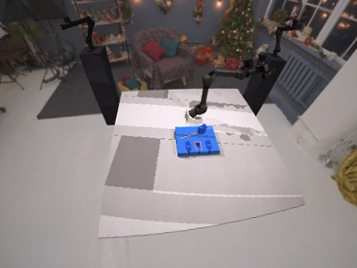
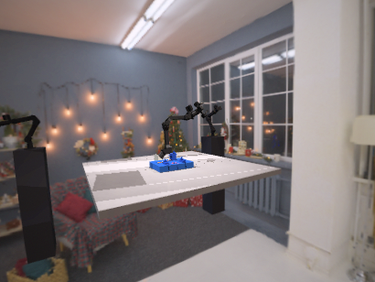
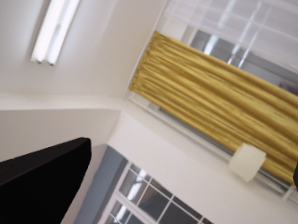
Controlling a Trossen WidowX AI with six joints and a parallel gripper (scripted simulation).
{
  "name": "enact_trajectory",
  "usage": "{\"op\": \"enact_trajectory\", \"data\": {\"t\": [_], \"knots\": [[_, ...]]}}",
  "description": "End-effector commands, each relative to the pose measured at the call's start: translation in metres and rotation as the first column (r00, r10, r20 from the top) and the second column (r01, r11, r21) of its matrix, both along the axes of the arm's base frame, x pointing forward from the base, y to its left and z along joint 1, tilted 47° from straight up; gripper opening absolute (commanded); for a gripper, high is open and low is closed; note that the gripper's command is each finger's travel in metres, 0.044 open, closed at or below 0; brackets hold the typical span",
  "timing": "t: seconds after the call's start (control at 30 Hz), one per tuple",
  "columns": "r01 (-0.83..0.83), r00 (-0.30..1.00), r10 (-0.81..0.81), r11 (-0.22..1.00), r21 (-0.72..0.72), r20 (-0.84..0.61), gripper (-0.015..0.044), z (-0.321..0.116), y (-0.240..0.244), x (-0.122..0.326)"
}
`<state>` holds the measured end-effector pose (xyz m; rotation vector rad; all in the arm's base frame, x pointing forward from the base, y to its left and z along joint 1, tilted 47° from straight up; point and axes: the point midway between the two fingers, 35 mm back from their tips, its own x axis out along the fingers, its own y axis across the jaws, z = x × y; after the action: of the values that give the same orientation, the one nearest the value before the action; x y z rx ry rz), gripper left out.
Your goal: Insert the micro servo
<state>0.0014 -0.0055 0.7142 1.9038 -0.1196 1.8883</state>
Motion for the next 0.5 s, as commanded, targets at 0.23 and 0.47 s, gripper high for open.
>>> {"op": "enact_trajectory", "data": {"t": [0.23,0.47], "knots": [[0.143,0.99,-0.143,0.974,-0.175,0.012,0.044,-0.015,0.063,0.013],[0.197,0.98,-0.201,0.95,-0.244,0.009,0.044,-0.022,0.085,0.024]]}}
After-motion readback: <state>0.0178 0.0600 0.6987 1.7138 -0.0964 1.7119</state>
